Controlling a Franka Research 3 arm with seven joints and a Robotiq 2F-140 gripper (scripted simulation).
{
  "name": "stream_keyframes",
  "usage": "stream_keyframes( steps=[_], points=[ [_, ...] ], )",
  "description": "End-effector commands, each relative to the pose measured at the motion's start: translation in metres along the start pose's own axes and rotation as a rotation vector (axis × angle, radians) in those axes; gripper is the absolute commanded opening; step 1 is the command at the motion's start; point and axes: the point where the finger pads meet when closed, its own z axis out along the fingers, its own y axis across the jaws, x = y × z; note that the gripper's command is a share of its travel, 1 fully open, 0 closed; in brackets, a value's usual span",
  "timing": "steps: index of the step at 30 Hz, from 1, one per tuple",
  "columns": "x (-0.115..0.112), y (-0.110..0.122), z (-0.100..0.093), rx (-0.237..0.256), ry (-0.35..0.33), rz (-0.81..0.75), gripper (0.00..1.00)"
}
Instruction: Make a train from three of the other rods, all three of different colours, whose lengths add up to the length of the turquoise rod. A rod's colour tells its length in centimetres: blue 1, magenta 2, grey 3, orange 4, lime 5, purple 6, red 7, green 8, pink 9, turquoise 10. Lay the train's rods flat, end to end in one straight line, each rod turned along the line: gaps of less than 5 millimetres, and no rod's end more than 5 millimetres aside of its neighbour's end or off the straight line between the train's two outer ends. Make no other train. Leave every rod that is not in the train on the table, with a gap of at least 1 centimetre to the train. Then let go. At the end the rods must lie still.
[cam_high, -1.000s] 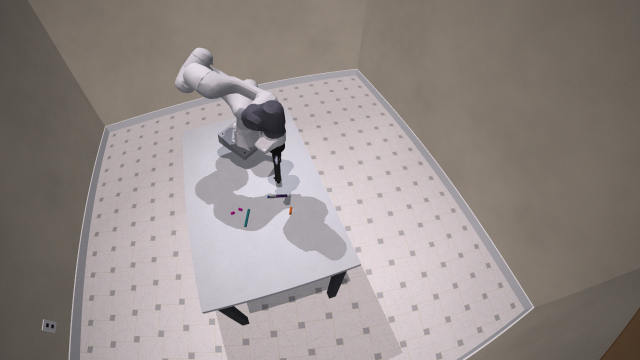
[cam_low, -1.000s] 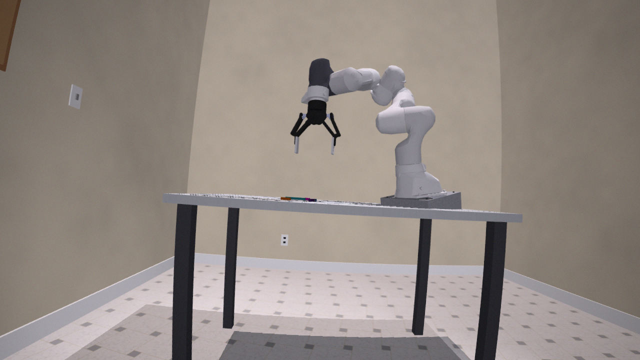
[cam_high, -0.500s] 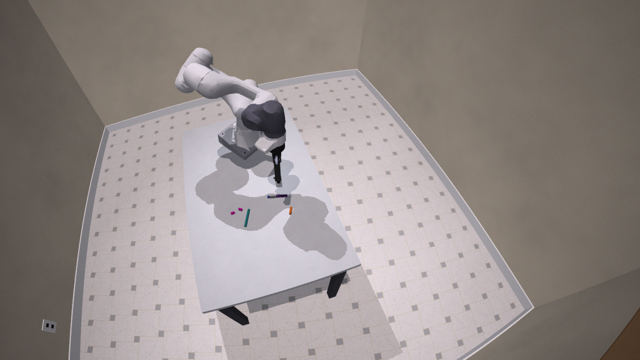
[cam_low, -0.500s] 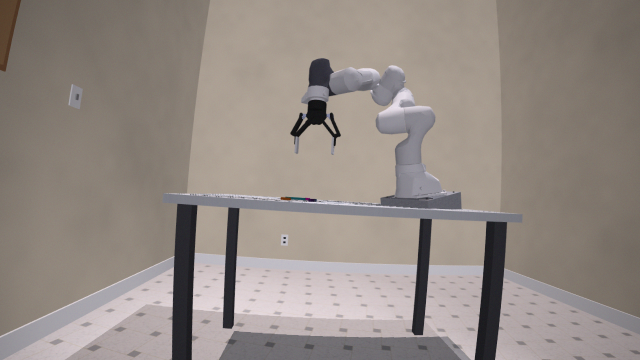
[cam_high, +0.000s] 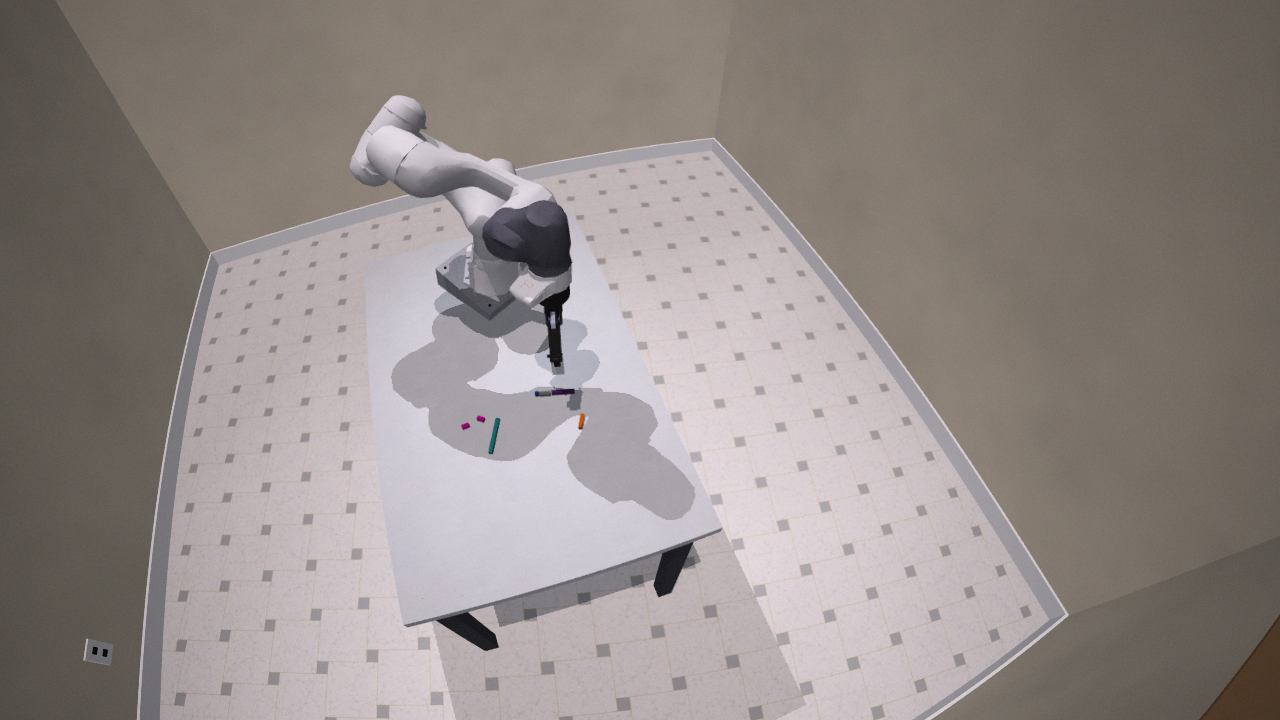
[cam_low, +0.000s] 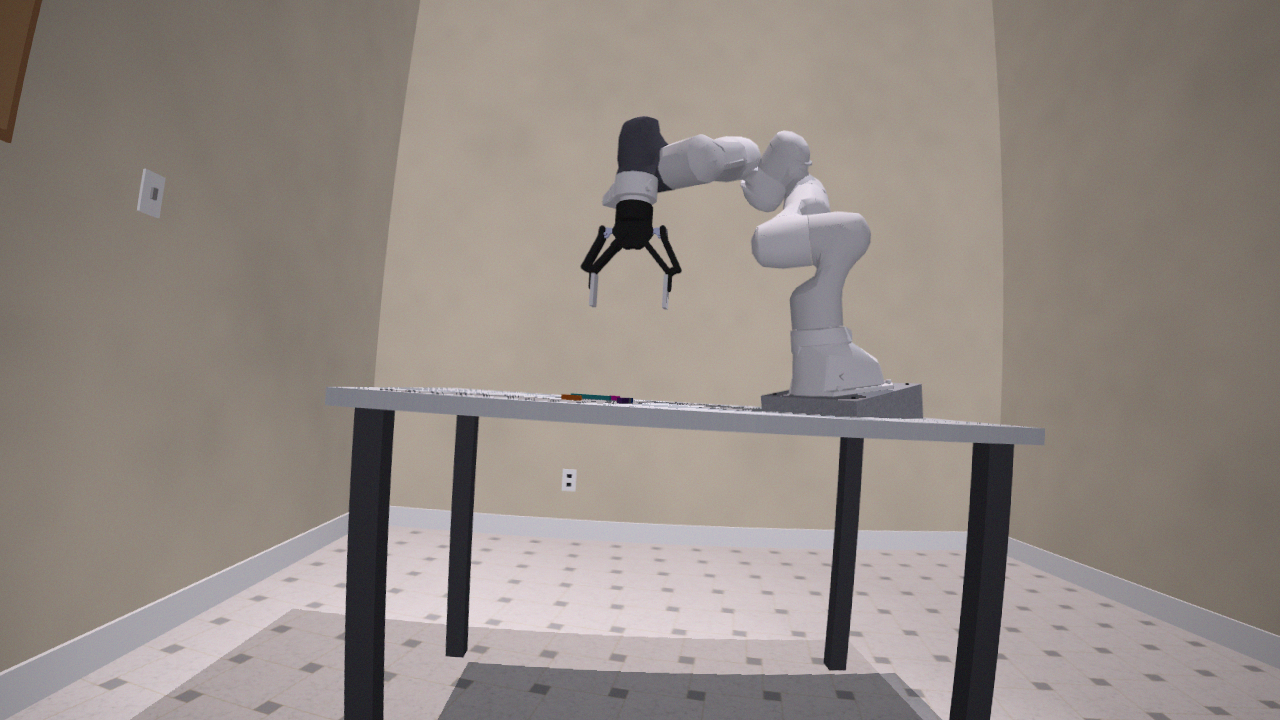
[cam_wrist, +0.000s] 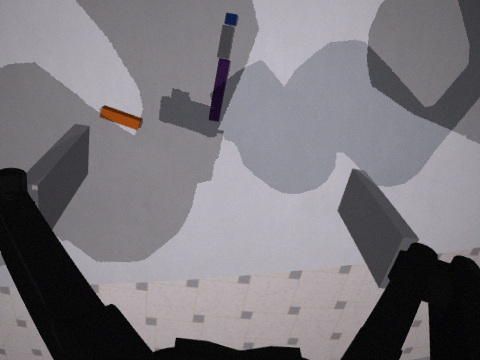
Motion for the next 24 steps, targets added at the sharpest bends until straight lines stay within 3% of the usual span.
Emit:
stream_keyframes(
  steps=[1, 24],
  points=[
    [-0.0001, -0.0002, -0.0008, 0.0, -0.001, -0.007, 1.0],
    [-0.0001, -0.0002, -0.0008, 0.0, -0.001, -0.007, 1.0]
  ],
)
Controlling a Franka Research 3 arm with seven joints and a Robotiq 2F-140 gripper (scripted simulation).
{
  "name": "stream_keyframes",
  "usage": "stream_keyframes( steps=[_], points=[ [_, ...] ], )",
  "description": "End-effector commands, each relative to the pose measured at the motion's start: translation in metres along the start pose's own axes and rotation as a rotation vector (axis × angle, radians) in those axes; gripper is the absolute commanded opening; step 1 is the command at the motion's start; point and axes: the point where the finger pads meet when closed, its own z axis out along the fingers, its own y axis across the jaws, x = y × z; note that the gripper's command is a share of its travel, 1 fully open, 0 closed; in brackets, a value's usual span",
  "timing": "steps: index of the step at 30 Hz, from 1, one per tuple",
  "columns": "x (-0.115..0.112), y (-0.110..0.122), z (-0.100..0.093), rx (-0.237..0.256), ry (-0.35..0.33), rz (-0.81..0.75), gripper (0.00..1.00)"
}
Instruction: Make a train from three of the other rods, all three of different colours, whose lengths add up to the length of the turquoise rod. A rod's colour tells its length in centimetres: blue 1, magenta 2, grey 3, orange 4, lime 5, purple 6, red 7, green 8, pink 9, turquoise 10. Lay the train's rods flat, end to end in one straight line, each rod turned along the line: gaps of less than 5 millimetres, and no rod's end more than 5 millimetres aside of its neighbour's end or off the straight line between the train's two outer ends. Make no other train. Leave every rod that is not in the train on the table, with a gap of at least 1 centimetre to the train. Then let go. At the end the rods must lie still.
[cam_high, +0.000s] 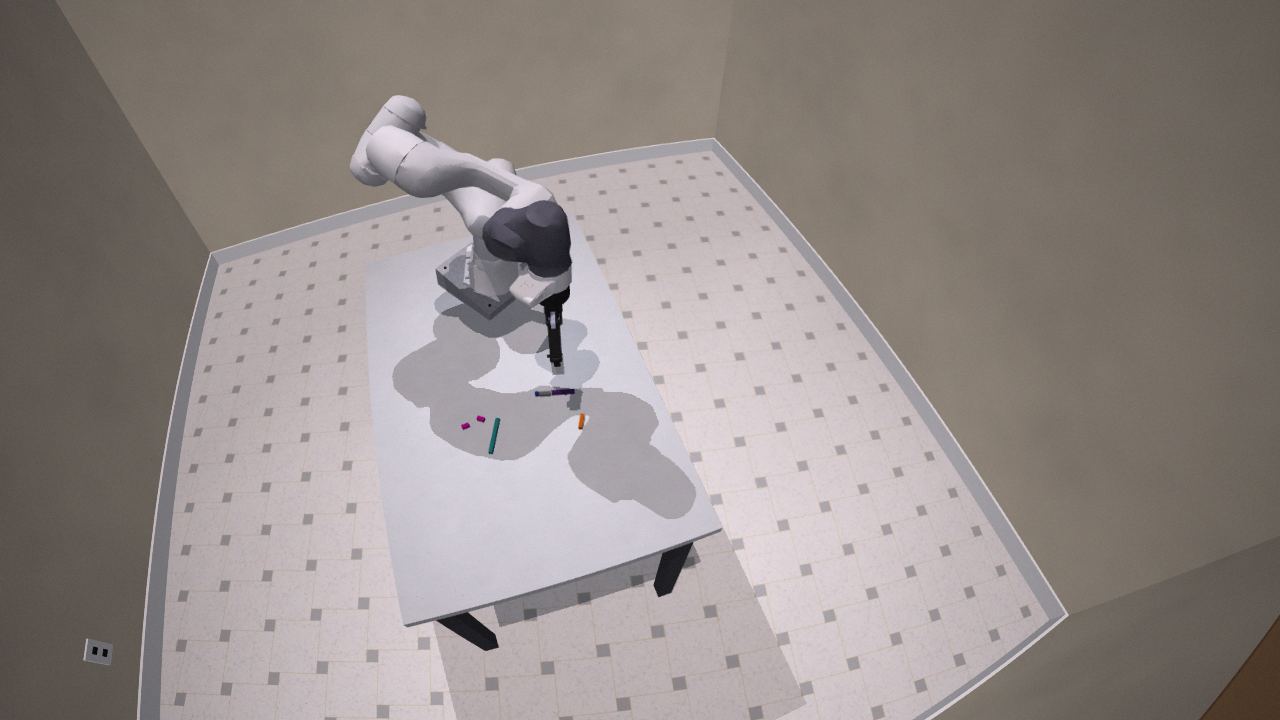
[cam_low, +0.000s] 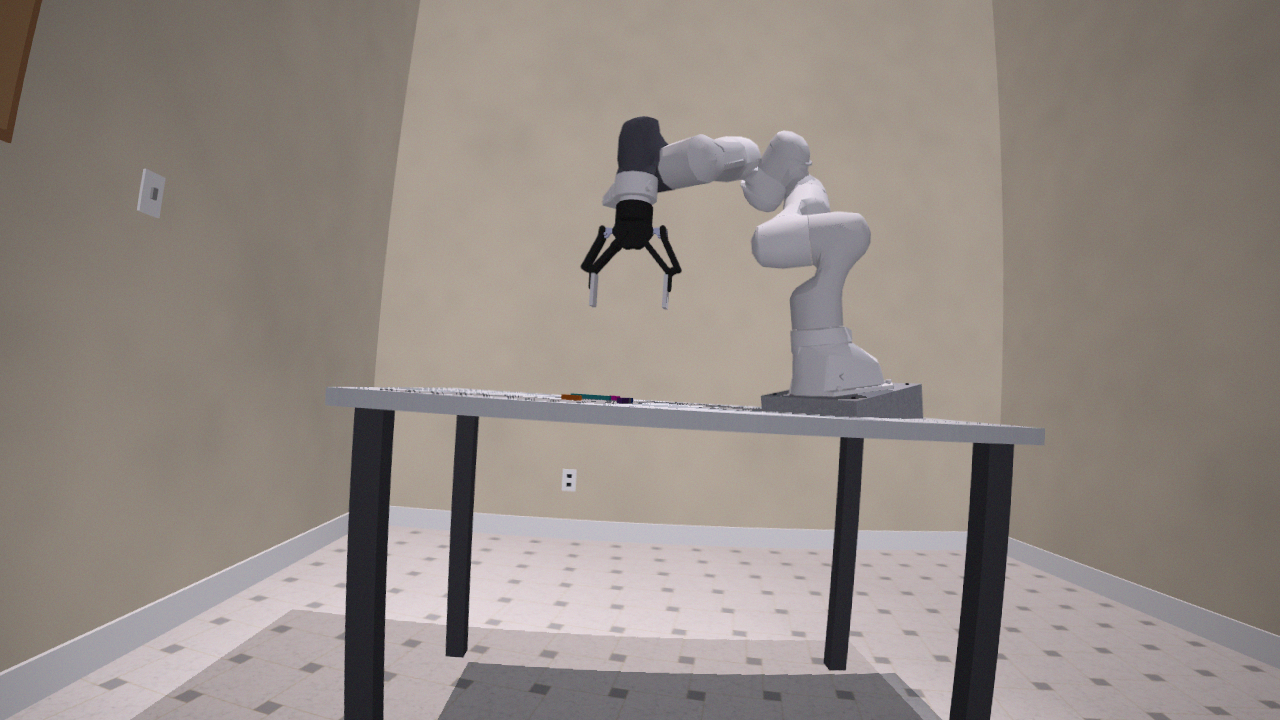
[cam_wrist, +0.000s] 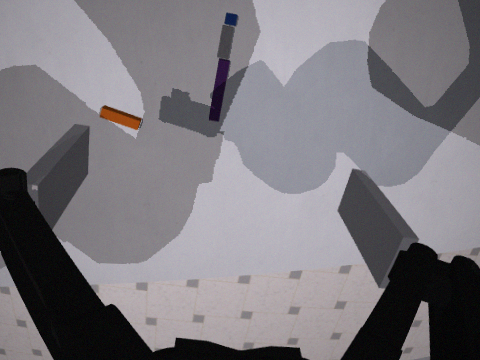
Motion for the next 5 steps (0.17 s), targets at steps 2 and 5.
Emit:
stream_keyframes(
  steps=[2, 5],
  points=[
    [-0.0001, -0.0001, -0.0007, 0.0, -0.001, -0.007, 1.0],
    [-0.0001, -0.0001, -0.0007, 0.0, -0.001, -0.007, 1.0]
  ],
)
